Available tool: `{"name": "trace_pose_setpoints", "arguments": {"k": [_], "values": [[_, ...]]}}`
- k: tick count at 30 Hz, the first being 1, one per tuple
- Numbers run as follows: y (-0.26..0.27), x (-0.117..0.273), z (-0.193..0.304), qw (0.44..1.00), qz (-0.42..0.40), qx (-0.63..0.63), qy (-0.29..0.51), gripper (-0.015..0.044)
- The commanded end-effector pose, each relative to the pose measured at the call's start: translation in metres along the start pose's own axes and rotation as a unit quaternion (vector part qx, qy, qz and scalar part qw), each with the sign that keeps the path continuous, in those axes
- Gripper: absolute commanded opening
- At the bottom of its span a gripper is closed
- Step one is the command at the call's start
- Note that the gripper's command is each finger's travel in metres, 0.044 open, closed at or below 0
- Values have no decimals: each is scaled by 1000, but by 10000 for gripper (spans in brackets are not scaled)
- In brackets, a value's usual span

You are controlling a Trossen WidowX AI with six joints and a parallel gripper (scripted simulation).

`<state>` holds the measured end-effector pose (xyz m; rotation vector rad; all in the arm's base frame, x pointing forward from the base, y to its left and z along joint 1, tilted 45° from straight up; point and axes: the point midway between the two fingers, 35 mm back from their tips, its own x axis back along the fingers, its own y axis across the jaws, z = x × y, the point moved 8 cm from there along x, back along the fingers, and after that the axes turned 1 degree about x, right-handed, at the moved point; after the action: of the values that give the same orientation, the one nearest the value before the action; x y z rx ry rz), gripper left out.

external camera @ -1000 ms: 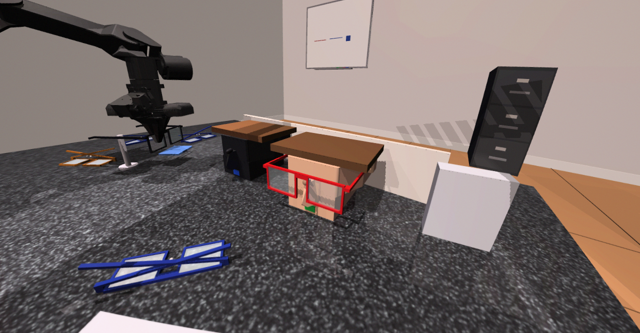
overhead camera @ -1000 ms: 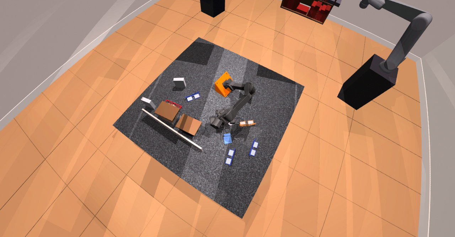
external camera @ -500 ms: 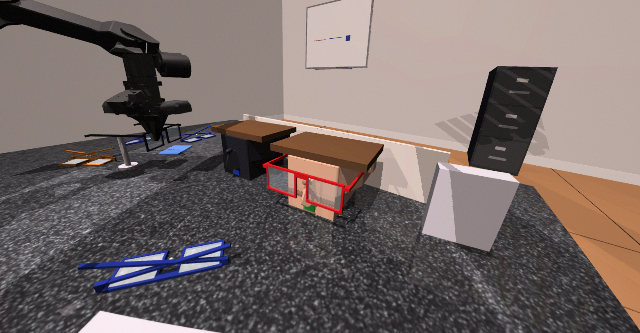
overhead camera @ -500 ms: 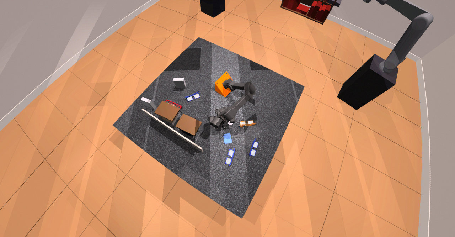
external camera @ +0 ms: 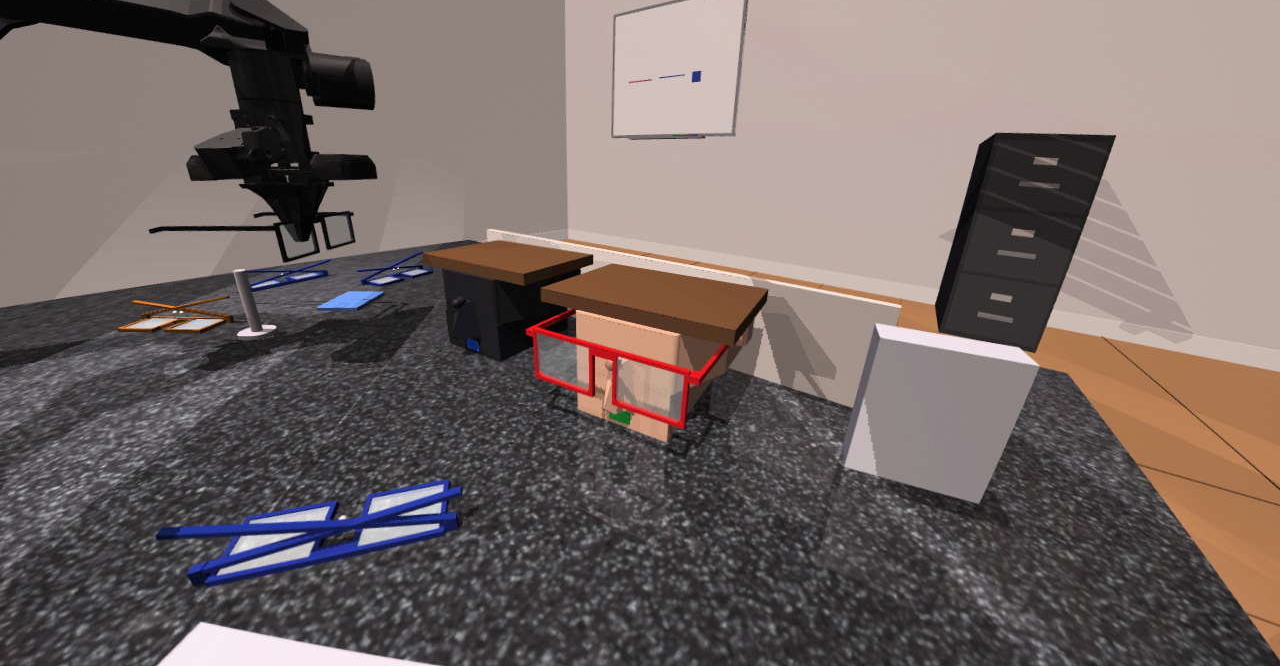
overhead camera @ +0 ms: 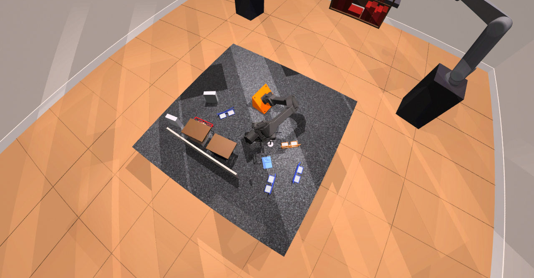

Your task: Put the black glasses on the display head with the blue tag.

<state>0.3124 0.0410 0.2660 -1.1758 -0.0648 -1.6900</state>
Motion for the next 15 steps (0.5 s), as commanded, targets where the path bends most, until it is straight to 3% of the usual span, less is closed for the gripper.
{"name": "trace_pose_setpoints", "arguments": {"k": [1,15], "values": [[15,1,-12,1000,-1,16,-4,0],[81,3,-84,993,-8,121,-14,0]]}}
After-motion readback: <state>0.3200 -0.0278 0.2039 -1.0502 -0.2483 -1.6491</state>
